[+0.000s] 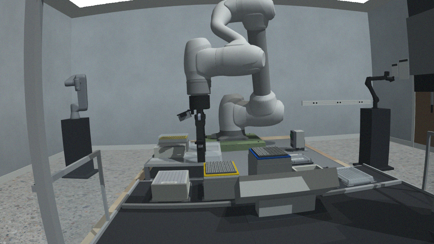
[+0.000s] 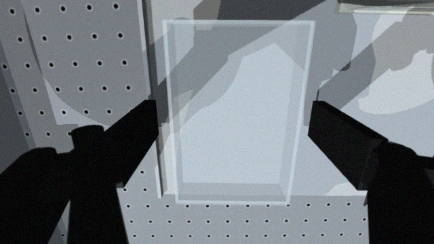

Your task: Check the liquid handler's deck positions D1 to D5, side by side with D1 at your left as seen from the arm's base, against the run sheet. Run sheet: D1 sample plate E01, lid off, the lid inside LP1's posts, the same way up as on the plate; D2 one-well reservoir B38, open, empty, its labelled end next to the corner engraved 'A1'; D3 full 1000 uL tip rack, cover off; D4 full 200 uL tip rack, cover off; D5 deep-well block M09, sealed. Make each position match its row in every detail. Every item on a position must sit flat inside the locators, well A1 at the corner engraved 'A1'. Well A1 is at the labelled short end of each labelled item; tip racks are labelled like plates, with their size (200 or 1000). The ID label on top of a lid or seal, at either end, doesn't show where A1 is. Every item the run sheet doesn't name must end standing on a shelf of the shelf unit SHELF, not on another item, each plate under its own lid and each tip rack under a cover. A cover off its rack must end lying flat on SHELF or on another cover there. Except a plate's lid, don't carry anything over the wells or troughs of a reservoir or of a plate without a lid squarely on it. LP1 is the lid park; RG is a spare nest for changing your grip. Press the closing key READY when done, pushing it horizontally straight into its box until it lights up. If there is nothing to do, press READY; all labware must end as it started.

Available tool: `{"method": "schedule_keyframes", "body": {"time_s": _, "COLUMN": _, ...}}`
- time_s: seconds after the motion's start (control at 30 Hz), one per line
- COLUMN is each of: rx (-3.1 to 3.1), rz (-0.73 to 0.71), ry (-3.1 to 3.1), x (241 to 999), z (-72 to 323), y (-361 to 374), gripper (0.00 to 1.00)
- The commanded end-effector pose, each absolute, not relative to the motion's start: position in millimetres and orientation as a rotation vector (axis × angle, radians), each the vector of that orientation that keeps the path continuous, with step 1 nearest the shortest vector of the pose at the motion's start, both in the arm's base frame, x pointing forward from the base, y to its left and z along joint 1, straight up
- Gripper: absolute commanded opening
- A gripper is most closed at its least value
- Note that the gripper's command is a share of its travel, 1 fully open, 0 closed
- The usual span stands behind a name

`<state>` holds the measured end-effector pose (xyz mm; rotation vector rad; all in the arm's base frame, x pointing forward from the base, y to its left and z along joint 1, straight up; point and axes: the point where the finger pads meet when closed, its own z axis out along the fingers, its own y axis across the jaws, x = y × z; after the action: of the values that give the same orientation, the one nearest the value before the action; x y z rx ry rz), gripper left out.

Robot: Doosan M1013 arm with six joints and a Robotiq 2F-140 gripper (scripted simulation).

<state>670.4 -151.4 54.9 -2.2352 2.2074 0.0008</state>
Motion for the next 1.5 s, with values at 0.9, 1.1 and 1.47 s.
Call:
{"method": "schedule_keyframes", "body": {"time_s": 0.9, "rx": -2.234, "rz": -0.001, "ry": 2.207, "x": 671.0, "z": 55.8, "y": -151.4, "gripper": 0.79}}
{"method": "schedule_keyframes", "body": {"time_s": 1.1, "rx": -2.234, "rz": -0.001, "ry": 2.207, "x": 670.9, "z": 57.5, "y": -151.4, "gripper": 0.79}}
{"method": "schedule_keyframes", "body": {"time_s": 1.47, "rx": -2.234, "rz": -0.001, "ry": 2.207, "x": 670.9, "z": 72.4, "y": -151.4, "gripper": 0.79}}
